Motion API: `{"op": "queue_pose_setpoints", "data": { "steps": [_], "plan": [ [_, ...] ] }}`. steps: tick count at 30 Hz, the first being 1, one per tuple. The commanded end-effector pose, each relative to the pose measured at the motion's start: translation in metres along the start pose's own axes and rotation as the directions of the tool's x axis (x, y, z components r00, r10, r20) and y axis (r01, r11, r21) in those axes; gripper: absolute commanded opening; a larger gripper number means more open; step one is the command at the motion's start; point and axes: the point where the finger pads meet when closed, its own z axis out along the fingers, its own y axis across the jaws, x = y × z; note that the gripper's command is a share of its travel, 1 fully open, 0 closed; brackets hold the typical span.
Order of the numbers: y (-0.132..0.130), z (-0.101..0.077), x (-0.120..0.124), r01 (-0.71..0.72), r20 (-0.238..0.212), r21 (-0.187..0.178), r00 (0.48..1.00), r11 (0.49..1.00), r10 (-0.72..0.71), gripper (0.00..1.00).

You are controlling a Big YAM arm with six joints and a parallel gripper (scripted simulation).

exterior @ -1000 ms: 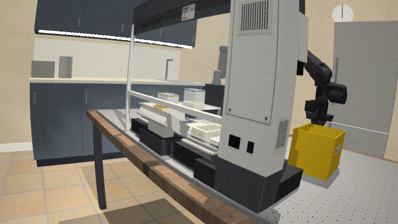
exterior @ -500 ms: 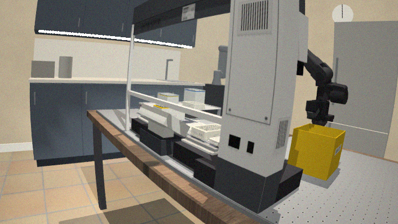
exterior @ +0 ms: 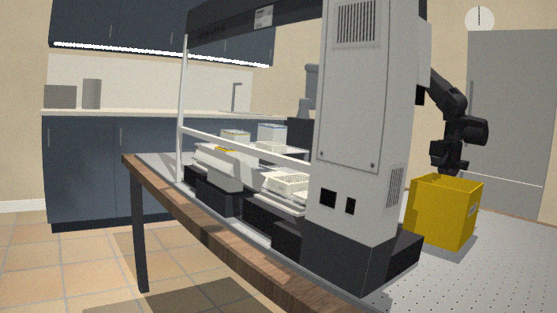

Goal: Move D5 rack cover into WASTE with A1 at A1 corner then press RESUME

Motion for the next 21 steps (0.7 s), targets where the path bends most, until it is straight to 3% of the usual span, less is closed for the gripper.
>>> {"op": "queue_pose_setpoints", "data": {
  "steps": [1,21],
  "plan": [
    [0.0249,-0.0121,0.0012,-0.003,0.005,-0.037,1.0,0.999,0.003,0.0],
    [0.0327,-0.0134,0.0014,-0.004,0.005,-0.046,1.0,0.999,0.004,0.0]
  ]
}}
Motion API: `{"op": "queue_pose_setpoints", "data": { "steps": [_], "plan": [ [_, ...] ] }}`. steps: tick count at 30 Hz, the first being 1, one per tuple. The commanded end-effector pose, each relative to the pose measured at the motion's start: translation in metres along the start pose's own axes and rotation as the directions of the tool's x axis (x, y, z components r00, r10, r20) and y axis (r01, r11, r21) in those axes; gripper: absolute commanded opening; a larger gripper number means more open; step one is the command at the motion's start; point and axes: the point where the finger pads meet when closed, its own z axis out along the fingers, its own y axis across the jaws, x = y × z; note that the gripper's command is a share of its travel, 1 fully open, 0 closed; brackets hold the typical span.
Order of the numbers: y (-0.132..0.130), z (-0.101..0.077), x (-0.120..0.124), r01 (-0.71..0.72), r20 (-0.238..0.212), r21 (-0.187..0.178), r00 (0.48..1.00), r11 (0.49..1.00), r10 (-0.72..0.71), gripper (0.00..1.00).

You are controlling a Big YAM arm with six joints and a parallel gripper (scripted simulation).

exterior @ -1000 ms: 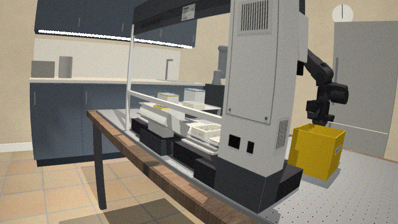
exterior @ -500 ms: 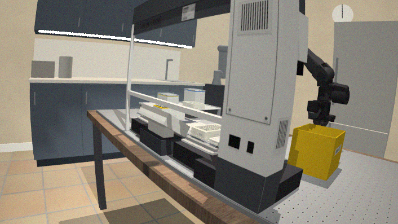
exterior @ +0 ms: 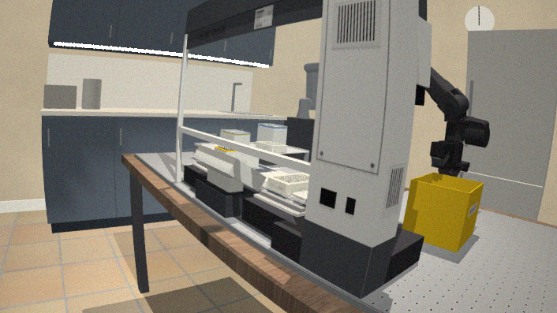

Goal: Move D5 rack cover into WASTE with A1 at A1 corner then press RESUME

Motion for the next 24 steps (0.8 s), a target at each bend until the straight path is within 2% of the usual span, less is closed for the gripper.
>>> {"op": "queue_pose_setpoints", "data": {
  "steps": [1,24],
  "plan": [
    [0.0307,-0.016,0.001,-0.005,0.004,-0.055,1.0,0.998,0.005,0.0],
    [0.0399,-0.0155,0.0017,-0.005,0.004,-0.063,1.0,0.998,0.006,0.0]
  ]
}}
